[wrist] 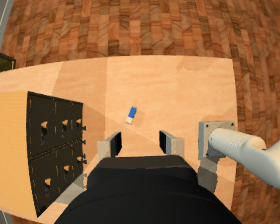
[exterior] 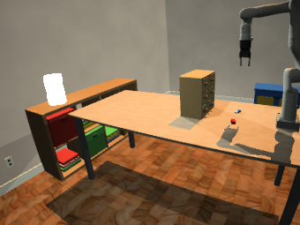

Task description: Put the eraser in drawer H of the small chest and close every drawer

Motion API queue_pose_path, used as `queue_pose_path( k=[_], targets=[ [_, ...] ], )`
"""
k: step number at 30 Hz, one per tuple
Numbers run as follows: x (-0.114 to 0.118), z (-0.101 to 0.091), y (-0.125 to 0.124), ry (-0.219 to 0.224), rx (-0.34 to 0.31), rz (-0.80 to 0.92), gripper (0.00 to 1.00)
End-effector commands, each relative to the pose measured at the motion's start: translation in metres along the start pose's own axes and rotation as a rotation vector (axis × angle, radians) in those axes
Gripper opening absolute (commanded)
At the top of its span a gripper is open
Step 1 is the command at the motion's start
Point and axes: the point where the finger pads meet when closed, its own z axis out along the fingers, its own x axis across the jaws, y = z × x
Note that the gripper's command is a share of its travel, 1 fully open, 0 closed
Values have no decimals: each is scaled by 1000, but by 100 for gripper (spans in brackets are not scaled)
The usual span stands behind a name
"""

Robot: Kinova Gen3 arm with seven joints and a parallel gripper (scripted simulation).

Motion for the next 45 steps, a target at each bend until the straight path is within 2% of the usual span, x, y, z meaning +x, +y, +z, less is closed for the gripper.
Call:
queue_pose_path(
  k=[1,22,36,45],
  targets=[
    [0,0,0,-1,1,0,100],
    [-6,6,1,-1,1,77,100],
    [-19,21,4,-1,1,255,100],
    [-33,38,7,-1,1,460,100]
  ],
)
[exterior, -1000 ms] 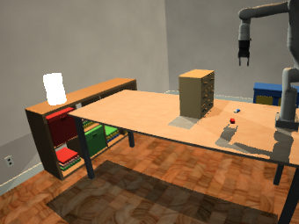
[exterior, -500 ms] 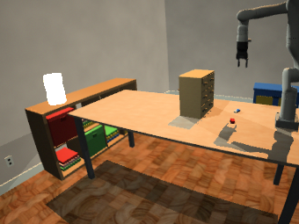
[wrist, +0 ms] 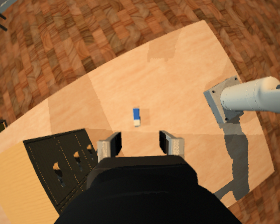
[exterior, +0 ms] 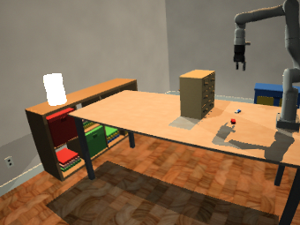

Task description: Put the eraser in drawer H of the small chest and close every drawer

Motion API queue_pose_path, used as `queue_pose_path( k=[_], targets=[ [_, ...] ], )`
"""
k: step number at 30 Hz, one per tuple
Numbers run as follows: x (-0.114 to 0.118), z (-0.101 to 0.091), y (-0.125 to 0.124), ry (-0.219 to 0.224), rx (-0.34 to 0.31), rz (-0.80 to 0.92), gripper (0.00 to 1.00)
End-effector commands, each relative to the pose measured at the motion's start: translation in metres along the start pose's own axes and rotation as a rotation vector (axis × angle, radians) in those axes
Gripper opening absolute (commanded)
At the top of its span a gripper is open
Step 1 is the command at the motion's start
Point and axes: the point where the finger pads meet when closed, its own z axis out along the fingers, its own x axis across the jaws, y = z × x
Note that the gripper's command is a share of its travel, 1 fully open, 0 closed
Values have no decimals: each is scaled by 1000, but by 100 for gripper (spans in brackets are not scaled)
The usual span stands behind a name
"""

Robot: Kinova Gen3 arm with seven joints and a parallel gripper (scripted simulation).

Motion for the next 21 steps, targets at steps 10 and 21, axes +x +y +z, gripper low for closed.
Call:
queue_pose_path(
  k=[10,21],
  targets=[
    [-14,25,18,19,-8,229,100],
    [-33,54,34,20,-5,568,100]
  ],
)
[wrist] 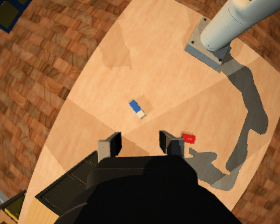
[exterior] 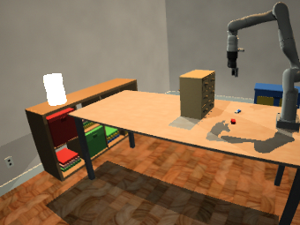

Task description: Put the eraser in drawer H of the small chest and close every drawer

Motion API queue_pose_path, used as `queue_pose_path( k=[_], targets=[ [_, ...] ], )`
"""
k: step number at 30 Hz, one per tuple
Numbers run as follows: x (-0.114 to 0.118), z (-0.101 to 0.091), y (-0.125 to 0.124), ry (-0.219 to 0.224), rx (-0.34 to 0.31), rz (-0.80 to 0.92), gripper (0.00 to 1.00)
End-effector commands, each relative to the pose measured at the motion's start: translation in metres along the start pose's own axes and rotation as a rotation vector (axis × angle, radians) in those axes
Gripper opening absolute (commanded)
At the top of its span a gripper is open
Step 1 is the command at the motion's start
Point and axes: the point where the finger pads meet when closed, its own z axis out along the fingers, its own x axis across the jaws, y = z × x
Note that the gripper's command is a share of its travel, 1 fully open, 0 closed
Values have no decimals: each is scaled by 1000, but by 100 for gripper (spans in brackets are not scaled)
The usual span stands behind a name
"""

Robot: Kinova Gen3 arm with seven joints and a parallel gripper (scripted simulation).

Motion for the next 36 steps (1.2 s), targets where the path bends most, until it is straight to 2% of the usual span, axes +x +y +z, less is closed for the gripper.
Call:
queue_pose_path(
  k=[1,4,19,36],
  targets=[
    [4,11,11,19,4,38,100],
    [4,13,13,19,4,68,100],
    [-5,45,39,18,8,443,100],
    [-9,58,50,18,10,598,100]
  ],
)
